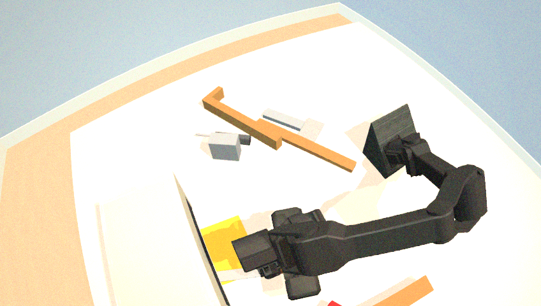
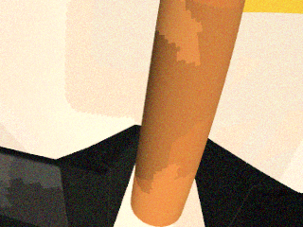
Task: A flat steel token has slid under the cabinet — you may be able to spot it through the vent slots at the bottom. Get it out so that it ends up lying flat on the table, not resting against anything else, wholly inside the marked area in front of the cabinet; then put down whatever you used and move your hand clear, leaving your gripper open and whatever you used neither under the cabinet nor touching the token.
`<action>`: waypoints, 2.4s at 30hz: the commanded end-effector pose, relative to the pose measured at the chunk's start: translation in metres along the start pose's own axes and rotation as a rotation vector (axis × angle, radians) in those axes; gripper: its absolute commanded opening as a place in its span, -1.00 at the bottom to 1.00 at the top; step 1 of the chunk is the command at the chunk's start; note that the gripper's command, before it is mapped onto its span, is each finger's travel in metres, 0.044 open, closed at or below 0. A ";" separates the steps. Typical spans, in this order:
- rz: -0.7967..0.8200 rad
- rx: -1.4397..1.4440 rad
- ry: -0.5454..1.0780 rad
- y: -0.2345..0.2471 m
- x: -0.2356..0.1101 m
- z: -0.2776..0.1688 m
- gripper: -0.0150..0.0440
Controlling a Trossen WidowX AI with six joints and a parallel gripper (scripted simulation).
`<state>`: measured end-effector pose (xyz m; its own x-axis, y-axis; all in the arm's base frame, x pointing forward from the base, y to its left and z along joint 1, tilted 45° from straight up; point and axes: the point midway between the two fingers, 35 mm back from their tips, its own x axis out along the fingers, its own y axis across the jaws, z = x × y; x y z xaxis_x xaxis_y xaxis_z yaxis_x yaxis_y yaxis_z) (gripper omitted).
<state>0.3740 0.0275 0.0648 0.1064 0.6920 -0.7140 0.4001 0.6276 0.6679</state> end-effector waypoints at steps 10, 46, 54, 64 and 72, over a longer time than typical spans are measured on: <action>0.000 -0.004 -0.002 0.000 0.000 0.013 -0.49; -0.001 -0.005 -0.003 -0.018 0.002 0.037 -0.49; -0.001 -0.004 -0.003 -0.027 0.002 0.037 -0.49; -0.001 -0.004 -0.002 -0.026 0.002 0.031 -0.49; -0.001 -0.004 -0.002 -0.026 0.002 0.023 -0.49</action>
<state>0.3884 0.0030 0.0418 0.1111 0.6903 -0.7149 0.3921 0.6306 0.6698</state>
